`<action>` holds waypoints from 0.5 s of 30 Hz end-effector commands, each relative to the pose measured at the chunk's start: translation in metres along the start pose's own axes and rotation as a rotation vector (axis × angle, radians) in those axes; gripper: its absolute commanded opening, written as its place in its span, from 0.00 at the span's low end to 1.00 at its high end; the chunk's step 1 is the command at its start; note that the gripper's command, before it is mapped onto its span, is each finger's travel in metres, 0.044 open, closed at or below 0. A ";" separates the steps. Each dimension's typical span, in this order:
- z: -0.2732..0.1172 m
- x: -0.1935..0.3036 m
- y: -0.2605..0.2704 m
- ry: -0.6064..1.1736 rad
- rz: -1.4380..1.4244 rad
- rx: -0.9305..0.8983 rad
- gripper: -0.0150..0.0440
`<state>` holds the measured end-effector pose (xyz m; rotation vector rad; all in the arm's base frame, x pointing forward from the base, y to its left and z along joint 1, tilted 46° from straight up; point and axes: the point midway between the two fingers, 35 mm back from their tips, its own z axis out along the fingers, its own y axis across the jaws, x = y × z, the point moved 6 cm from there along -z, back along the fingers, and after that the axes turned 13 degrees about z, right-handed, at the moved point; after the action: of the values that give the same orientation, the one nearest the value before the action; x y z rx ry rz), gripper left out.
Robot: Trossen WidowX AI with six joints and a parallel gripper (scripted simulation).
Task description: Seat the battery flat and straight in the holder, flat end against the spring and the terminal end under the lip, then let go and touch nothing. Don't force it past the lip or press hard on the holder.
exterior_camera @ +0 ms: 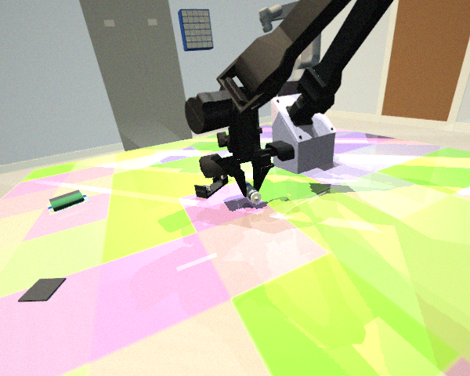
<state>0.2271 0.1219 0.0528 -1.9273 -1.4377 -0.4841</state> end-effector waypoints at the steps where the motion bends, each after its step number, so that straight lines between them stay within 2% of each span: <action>1: -0.022 0.002 0.001 0.008 -0.006 -0.012 0.39; 7: -0.034 0.001 0.001 0.009 -0.031 -0.013 0.39; 15: -0.038 -0.011 0.015 -0.002 -0.347 -0.018 0.39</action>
<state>0.2391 0.0896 0.0710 -1.7589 -1.7012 -0.6229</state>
